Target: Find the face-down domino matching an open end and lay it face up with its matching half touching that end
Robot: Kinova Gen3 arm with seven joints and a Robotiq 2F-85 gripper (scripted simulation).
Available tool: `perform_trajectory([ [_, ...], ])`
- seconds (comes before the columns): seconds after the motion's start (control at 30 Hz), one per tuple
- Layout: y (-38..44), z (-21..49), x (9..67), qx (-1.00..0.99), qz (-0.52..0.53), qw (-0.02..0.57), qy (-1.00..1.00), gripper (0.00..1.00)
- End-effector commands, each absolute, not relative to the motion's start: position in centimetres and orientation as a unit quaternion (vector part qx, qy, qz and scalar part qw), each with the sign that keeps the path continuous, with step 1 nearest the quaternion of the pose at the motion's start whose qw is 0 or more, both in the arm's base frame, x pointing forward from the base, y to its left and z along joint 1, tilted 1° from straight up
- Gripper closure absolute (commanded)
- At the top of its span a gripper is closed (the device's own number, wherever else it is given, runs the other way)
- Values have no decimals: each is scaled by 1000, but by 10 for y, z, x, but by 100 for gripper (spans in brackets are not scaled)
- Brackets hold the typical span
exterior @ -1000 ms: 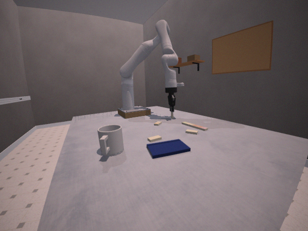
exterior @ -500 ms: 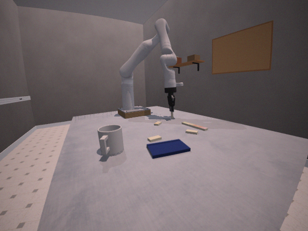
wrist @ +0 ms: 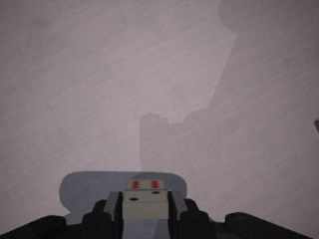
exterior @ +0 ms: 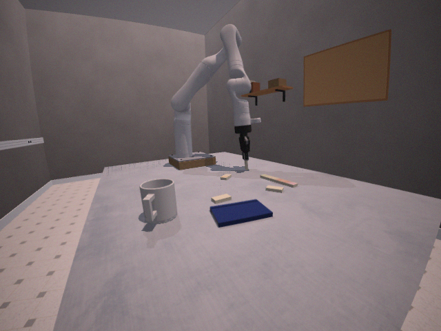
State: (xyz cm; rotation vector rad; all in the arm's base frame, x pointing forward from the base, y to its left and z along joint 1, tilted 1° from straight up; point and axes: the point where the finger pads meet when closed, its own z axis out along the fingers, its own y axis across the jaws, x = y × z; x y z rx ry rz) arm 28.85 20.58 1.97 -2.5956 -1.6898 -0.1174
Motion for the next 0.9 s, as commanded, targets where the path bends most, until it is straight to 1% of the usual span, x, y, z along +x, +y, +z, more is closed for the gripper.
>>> perform_trajectory([
  [0.0, 206, 20, 288, -837, -42, 24, -545, 67],
  [0.87, 203, 20, 287, -836, -63, 37, -544, 67],
])
